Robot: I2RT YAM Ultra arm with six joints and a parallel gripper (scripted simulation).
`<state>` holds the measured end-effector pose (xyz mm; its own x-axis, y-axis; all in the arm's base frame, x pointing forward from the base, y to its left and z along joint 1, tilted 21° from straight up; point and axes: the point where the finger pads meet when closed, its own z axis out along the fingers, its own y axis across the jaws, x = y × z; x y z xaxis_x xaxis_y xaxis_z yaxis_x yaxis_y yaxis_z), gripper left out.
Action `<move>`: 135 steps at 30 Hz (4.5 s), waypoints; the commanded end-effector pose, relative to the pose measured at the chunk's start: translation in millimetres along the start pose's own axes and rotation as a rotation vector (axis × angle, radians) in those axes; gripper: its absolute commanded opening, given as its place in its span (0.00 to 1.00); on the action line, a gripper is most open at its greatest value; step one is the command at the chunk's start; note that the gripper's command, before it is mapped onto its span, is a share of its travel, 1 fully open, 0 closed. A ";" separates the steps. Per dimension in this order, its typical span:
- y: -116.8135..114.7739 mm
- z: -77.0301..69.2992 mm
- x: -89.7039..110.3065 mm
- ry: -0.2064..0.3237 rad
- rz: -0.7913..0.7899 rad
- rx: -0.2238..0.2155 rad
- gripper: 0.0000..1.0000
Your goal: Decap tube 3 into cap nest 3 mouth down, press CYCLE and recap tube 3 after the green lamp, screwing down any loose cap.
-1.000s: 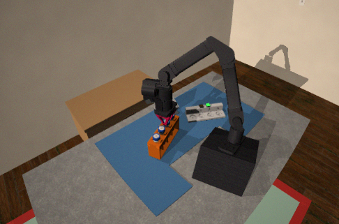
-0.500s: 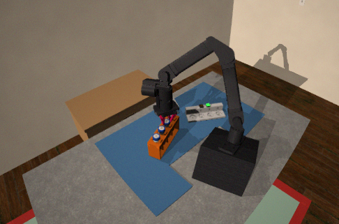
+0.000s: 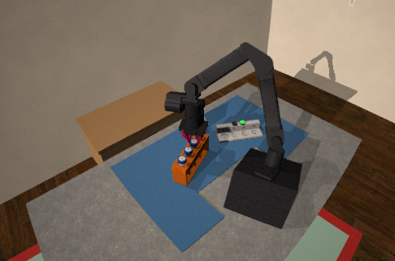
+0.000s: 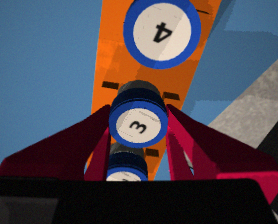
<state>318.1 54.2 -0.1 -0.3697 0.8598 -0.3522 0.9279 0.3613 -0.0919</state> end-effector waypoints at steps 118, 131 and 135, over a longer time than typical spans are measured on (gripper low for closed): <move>2.1 -2.3 -0.5 -0.006 -1.524 -0.006 0.00; 2.1 -1.8 -0.6 -0.004 -0.974 -0.007 0.00; 2.1 -1.7 -0.6 -0.003 -0.774 -0.007 0.00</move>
<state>318.1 53.7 -0.9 -0.9722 0.1989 -0.1237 0.2299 0.9111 -0.3421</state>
